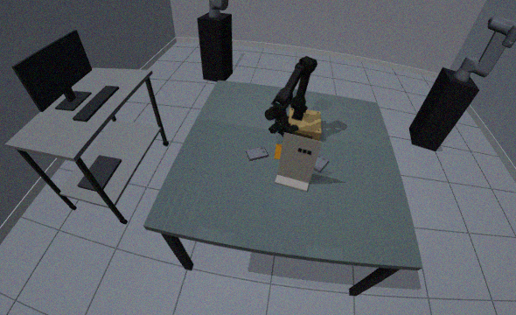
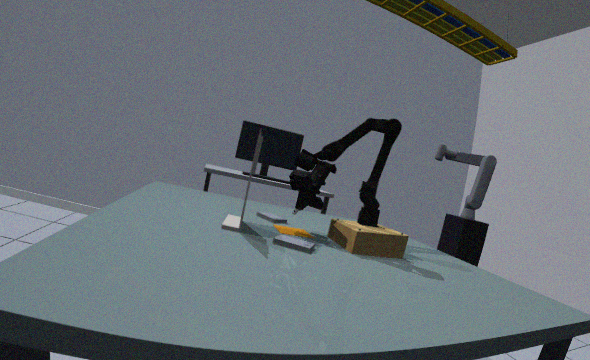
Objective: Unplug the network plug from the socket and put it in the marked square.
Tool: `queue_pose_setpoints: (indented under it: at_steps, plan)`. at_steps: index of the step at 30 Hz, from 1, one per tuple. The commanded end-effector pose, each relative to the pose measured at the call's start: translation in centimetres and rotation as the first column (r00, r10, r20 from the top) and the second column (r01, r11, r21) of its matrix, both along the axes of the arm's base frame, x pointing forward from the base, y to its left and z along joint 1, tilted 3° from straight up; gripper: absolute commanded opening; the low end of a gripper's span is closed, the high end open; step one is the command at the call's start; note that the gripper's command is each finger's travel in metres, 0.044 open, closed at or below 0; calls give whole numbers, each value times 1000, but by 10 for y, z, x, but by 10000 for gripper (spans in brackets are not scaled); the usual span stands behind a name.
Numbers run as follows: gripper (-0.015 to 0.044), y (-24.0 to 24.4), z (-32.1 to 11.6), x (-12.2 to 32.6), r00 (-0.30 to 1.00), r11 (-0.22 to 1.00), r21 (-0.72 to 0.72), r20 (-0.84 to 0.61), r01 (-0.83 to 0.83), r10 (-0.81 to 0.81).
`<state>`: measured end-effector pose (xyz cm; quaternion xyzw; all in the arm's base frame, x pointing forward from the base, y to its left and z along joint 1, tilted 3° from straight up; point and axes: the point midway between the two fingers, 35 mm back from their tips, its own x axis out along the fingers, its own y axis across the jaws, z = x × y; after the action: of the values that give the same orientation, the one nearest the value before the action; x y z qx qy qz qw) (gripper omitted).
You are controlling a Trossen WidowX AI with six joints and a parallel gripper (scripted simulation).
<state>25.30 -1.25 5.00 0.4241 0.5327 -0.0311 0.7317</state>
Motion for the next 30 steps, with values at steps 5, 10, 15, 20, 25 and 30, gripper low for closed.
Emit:
queue_pose_setpoints:
  at_steps: [5, 10, 15, 20, 25, 30]
  plan:
    - [0, -1, -5, 1, 1000, 1000, 10, -4, -12, 13]
    - [0, -1, -12, 2, 1000, 1000, 10, -4, -12, 13]
    - [0, -2, -19, 3, 1000, 1000, 10, -4, -12, 13]
    - [0, -2, -26, 3, 1000, 1000, 10, -4, -12, 13]
    - [0, -2, -33, 4, 1000, 1000, 10, -5, -12, 13]
    - [0, -2, -39, 4, 1000, 1000, 10, -5, -12, 13]
